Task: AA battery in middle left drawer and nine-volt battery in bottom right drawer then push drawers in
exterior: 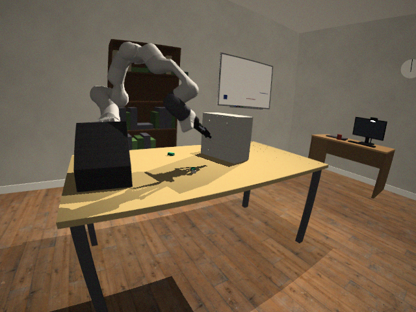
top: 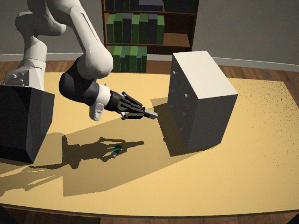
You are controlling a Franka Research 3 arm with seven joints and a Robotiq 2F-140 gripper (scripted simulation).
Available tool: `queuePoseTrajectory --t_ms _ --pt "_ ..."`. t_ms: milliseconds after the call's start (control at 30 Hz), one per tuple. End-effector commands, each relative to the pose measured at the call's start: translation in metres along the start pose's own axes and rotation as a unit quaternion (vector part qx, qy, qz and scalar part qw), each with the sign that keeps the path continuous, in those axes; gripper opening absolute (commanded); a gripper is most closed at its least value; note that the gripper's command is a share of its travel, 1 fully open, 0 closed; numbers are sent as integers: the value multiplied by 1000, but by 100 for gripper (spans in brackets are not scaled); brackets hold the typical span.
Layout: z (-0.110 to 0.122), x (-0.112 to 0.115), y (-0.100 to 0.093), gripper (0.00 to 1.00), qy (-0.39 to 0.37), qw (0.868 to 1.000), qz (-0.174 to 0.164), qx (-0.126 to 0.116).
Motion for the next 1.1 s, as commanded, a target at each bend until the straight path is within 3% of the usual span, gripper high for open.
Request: queuePoseTrajectory --t_ms 0,467,900,933,1067 --pt "-1 -2 8 0 -91 995 -39 -8" --pt "-1 -17 26 0 -91 990 -109 -14" --pt "-1 -20 30 0 -91 988 -120 -15" --pt "-1 -20 30 20 -91 988 -120 -15" --pt "-1 -20 30 20 -91 988 -120 -15"
Point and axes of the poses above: the point where the finger pads meet when closed, its own y axis out along the fingers, its own z axis across the jaws, x = y × z, the point moved 9 cm from there along -y, back along the fingers, and after that the axes turned 10 degrees about -y, right-handed, at the moved point
